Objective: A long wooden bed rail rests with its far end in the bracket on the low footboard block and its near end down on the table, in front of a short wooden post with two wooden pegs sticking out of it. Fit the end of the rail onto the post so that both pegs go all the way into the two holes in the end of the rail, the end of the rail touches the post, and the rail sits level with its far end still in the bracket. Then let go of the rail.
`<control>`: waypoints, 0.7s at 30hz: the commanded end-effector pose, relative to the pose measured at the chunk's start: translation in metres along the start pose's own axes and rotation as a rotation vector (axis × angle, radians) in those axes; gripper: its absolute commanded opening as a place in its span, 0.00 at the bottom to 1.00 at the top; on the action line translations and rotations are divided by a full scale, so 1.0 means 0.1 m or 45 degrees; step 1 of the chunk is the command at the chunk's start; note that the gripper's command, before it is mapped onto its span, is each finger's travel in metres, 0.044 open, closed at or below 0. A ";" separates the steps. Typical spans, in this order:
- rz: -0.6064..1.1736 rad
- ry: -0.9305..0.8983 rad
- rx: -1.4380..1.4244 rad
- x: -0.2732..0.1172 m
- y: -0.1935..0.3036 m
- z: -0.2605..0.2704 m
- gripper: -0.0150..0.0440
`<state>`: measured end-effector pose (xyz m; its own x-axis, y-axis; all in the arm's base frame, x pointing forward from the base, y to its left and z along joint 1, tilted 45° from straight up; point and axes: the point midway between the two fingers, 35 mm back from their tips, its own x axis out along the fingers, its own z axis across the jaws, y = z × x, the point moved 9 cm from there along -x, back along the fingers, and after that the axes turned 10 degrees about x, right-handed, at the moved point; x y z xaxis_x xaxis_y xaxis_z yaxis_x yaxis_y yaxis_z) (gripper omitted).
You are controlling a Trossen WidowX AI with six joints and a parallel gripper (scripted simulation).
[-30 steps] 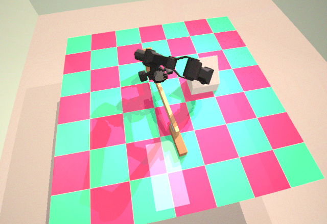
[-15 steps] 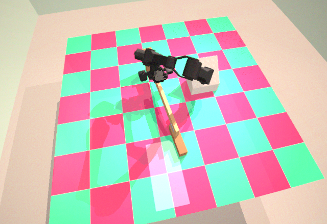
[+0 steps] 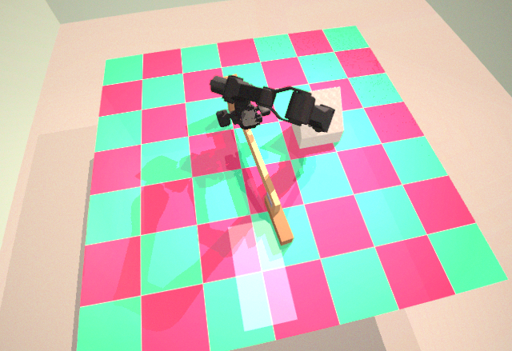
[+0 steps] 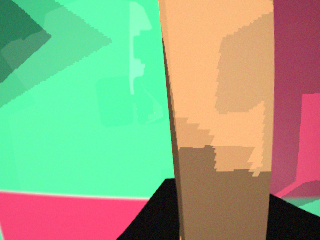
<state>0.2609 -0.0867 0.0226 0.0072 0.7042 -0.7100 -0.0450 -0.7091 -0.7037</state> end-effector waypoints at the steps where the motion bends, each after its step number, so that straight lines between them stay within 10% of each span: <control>1: 0.008 0.007 -0.001 -0.02 0.02 0.00 0.25; 21: 0.008 0.007 -0.001 -0.02 0.05 -0.01 0.25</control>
<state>0.2612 -0.0886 0.0207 0.0074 0.7040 -0.7102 -0.0448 -0.7092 -0.7035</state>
